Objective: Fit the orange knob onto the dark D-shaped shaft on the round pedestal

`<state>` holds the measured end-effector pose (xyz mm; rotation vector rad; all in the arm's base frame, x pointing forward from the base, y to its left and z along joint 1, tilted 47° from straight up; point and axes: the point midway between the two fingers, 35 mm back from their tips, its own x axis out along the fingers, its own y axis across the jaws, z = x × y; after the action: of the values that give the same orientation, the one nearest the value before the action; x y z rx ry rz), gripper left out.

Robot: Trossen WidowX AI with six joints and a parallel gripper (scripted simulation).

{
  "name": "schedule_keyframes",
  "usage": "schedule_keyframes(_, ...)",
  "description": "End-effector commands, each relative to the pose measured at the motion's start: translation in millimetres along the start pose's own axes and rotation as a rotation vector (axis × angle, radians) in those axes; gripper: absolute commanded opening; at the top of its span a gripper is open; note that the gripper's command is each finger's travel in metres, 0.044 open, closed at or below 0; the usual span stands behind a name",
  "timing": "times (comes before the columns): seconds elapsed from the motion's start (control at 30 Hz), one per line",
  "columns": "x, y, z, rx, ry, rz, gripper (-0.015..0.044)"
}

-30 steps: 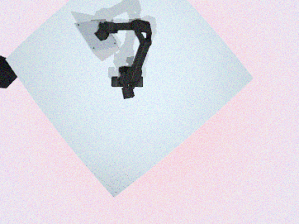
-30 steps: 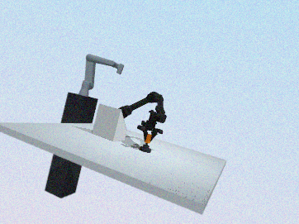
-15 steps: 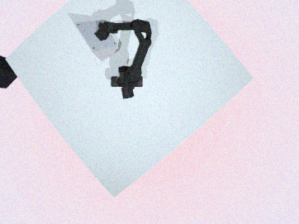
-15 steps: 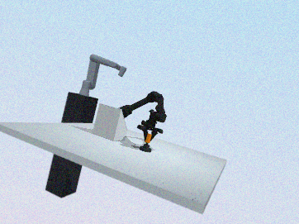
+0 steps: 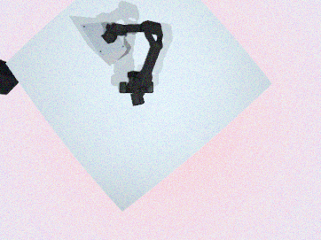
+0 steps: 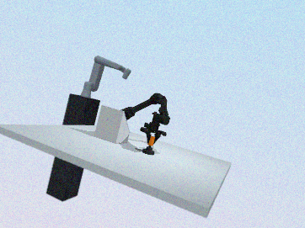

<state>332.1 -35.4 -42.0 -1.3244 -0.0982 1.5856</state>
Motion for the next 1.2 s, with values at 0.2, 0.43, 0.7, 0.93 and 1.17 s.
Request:
schedule_keyframes(0.2, -4.8, 1.2, -0.6, 0.029, 0.001, -0.002, 0.0)
schedule_keyframes(0.43, -4.7, 0.8, -1.7, 0.354, 0.001, -0.002, 0.0)
schedule_keyframes(0.7, -2.3, 1.0, -1.6, 0.885, 0.0, -0.002, 0.0)
schedule_keyframes(0.93, -0.9, 1.7, -0.3, 1.368, -0.001, -0.003, 0.0)
schedule_keyframes(1.17, -2.3, 2.7, 1.0, 1.856, -0.001, -0.003, 0.0)
